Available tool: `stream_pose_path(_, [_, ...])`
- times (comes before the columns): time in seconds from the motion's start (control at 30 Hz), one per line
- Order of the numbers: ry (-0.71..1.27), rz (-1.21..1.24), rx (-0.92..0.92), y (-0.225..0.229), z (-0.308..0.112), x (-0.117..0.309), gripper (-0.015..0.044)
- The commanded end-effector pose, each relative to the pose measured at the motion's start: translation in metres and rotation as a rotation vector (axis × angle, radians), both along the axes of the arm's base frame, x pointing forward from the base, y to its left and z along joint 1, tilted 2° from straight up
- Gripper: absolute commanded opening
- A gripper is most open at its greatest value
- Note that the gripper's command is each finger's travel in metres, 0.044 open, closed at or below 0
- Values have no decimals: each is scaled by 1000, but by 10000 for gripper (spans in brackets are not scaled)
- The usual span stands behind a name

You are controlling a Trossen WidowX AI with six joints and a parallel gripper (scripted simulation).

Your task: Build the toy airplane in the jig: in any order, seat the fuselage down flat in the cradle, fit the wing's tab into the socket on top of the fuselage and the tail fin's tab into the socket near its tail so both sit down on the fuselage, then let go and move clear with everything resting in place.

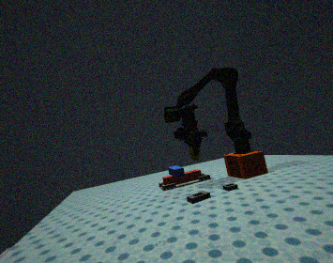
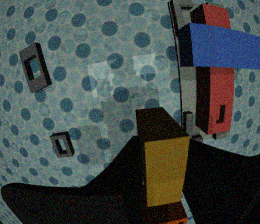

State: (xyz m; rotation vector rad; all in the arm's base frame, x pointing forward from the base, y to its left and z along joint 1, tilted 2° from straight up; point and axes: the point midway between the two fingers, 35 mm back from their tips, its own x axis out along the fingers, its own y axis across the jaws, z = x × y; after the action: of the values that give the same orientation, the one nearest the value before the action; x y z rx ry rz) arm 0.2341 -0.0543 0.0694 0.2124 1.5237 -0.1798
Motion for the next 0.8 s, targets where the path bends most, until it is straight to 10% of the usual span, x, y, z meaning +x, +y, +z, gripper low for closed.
stream_pose_path(0.0, [10, 5, 0, -14, -5, -3, 0])
stream_pose_path(0.77, [15, 0, 0, -83, -22, -29, 0])
